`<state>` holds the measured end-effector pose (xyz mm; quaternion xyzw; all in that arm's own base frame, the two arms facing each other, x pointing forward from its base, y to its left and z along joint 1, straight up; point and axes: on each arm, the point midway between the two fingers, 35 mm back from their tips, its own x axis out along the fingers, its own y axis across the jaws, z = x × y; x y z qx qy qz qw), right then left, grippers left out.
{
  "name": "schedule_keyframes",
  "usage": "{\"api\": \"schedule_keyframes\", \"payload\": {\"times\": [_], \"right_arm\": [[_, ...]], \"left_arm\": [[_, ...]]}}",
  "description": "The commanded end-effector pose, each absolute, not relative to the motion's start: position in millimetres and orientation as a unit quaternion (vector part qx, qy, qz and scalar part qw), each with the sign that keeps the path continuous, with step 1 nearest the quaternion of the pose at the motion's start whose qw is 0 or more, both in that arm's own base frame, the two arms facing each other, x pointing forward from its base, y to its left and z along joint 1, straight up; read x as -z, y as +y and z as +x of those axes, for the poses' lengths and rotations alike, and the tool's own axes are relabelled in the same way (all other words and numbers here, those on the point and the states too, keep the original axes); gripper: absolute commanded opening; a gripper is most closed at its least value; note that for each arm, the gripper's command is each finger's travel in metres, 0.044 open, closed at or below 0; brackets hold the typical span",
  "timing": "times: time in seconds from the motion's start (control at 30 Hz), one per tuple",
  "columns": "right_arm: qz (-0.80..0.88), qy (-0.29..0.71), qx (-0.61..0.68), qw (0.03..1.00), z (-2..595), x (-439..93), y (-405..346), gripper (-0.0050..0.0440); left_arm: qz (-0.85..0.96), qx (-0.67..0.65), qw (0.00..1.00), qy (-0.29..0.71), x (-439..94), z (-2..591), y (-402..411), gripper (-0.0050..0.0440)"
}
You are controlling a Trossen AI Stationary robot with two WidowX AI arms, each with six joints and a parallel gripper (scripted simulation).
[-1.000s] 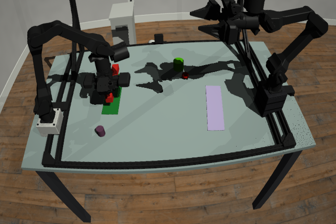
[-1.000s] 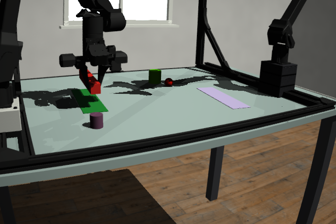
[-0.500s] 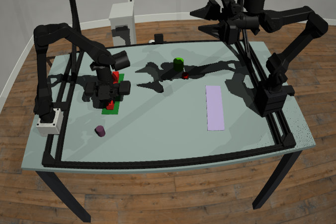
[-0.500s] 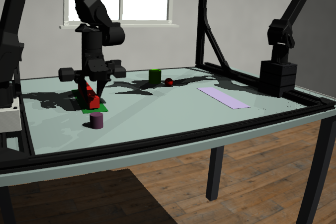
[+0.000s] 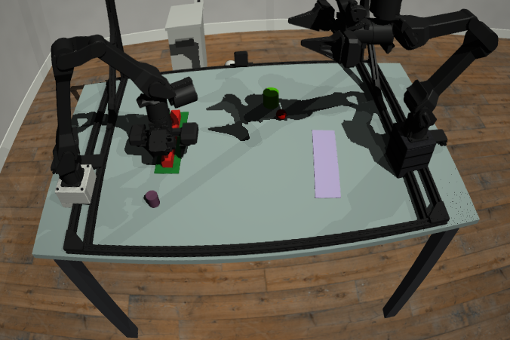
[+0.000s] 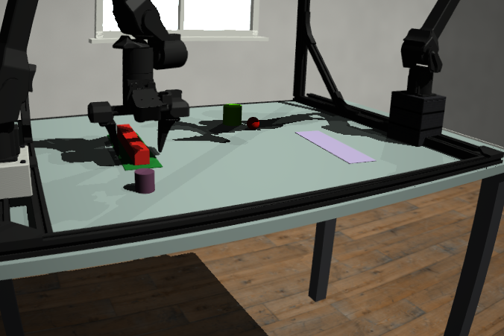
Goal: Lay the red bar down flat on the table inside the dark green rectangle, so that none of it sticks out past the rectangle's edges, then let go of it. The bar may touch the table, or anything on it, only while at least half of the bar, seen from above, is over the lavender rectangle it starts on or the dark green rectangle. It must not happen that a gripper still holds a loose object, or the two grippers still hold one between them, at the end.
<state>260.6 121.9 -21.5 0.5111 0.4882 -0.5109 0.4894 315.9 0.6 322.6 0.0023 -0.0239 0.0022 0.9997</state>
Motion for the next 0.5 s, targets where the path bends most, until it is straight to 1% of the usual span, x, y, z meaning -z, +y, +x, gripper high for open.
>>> {"api": "schedule_keyframes", "payload": {"times": [0.0, 0.23, 0.33, 0.47], "right_arm": [[0.51, 0.49, 0.51, 0.49, 260.2, 22.2, 122.2, 0.044], [0.51, 0.49, 0.51, 0.49, 260.3, 19.6, 122.2, 0.044], [0.51, 0.49, 0.51, 0.49, 260.4, -8.2, 122.2, 0.044], [0.51, 0.49, 0.51, 0.49, 260.2, -10.8, 122.2, 0.044]], "left_arm": [[0.0, 0.0, 1.0, -0.025, -322.9, 315.7, 0.0, 0.044], [0.0, 0.0, 1.0, -0.025, -322.9, 315.7, 0.0, 0.044], [0.0, 0.0, 1.0, -0.025, -322.9, 315.7, 0.0, 0.044], [0.0, 0.0, 1.0, -0.025, -322.9, 315.7, 0.0, 0.044]]}}
